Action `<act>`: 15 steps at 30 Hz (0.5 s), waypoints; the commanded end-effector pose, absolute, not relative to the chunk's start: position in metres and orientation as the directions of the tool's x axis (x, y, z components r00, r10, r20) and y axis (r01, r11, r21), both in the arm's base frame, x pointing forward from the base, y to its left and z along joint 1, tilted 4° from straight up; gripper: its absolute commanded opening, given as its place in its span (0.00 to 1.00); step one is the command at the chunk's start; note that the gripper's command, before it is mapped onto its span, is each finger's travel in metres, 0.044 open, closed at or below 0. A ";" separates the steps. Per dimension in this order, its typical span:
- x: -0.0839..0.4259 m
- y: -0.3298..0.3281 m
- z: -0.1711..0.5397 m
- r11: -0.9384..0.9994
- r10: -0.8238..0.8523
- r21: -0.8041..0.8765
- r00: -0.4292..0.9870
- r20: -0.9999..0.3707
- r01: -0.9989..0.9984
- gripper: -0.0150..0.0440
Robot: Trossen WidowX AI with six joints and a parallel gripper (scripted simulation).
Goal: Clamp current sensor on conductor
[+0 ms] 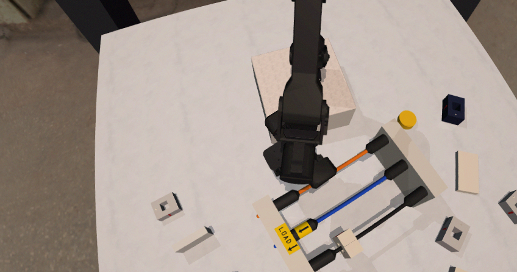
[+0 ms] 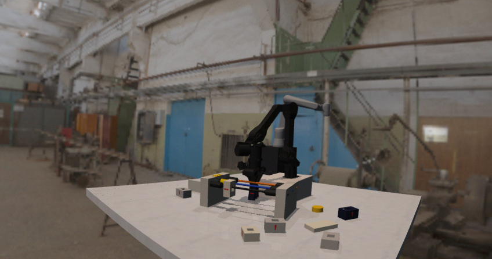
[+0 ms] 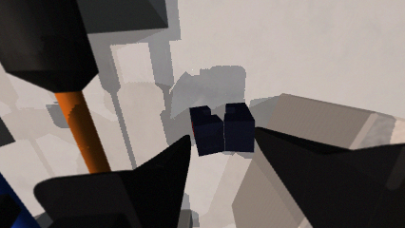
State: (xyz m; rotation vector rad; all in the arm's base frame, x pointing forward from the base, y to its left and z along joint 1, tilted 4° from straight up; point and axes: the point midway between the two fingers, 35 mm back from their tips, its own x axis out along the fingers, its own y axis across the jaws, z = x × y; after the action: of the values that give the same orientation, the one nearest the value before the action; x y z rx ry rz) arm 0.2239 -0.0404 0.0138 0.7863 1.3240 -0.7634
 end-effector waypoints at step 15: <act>0.226 -0.040 0.023 0.533 -0.036 0.061 0.094 -0.995 0.844 0.42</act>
State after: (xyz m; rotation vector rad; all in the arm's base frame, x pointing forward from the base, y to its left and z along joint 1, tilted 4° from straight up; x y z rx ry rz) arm 0.2232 -0.0404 0.0161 0.7842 1.3291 -0.7664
